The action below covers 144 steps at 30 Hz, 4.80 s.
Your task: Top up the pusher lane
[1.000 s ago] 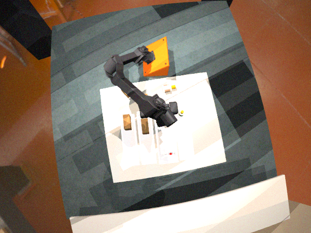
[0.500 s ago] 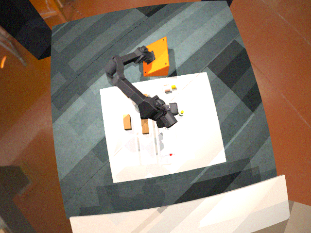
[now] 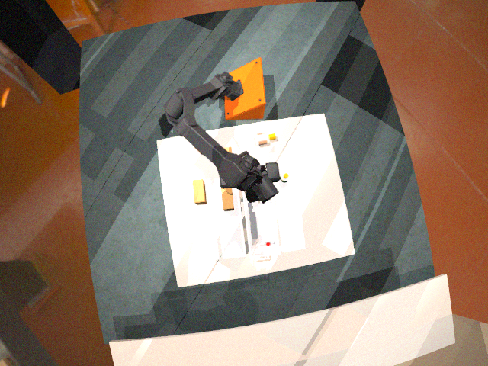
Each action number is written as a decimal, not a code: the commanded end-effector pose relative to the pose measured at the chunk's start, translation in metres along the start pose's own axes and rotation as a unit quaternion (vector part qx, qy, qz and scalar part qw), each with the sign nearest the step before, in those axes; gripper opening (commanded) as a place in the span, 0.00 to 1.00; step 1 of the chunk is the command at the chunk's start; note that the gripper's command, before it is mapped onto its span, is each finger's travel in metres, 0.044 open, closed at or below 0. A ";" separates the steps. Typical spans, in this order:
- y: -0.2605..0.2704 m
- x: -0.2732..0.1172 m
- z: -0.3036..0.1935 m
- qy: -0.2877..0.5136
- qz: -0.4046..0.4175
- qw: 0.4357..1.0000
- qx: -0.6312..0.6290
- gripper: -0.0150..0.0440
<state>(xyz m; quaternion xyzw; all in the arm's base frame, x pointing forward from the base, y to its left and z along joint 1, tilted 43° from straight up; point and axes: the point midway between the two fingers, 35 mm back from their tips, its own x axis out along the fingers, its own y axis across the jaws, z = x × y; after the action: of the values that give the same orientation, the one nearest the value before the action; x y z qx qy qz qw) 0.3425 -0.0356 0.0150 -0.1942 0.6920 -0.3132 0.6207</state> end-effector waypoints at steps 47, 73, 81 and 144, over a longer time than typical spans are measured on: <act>-0.002 0.002 0.008 -0.011 -0.004 1.000 0.006 0.25; -0.003 0.010 0.008 -0.011 -0.004 1.000 0.007 0.25; -0.003 0.012 0.008 -0.011 -0.004 1.000 0.007 0.25; -0.003 0.022 0.000 -0.010 -0.005 1.000 0.006 0.25</act>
<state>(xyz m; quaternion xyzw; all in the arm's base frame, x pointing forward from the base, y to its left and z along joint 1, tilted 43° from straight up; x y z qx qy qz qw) 0.3372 -0.0511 -0.0005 -0.1970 0.6885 -0.3149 0.6229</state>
